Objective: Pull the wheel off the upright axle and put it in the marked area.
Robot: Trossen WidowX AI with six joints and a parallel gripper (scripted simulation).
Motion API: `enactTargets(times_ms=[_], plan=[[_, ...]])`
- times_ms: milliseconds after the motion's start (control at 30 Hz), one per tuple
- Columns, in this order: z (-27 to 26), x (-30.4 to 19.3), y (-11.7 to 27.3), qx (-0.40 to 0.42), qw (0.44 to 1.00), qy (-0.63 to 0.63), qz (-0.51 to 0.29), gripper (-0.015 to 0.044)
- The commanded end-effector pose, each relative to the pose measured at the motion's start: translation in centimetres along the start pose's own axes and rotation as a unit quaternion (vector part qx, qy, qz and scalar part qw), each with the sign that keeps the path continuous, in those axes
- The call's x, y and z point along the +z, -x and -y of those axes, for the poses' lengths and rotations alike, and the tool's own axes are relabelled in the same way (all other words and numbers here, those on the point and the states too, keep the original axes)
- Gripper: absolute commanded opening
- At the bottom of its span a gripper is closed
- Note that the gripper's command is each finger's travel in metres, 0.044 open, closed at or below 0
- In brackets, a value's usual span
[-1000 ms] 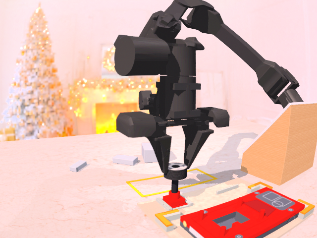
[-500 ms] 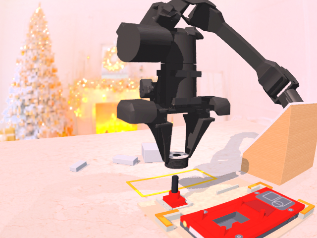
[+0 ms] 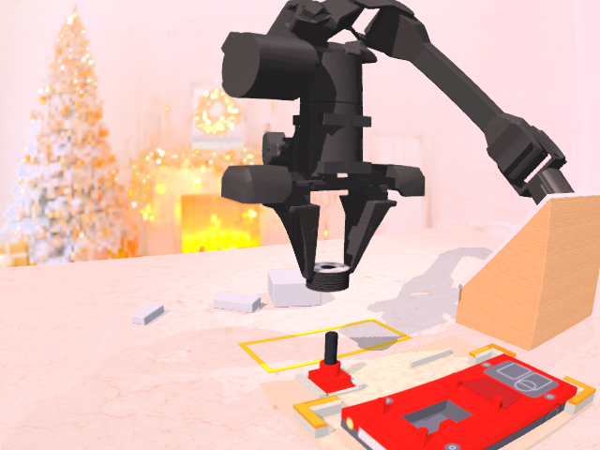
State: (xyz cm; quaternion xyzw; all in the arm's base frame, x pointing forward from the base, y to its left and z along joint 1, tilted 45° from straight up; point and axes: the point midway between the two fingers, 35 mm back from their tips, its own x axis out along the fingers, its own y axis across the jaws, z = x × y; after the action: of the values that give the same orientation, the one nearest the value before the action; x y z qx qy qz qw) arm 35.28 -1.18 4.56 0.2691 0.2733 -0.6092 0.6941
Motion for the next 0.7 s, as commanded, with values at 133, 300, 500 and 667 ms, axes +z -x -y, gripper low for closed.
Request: enactTargets(times_ms=[133,300,500,667], plan=[[1.5,2.8,0.1,-0.001,1.000,-0.002,-0.003,0.0000],[2.5,4.4,0.2,-0.001,1.000,-0.002,-0.002,0.0000],[3.9,6.3,0.3,-0.002,1.000,-0.001,0.001,0.0000],[4.8,7.3,0.3,-0.003,1.000,0.000,0.002,0.0000]])
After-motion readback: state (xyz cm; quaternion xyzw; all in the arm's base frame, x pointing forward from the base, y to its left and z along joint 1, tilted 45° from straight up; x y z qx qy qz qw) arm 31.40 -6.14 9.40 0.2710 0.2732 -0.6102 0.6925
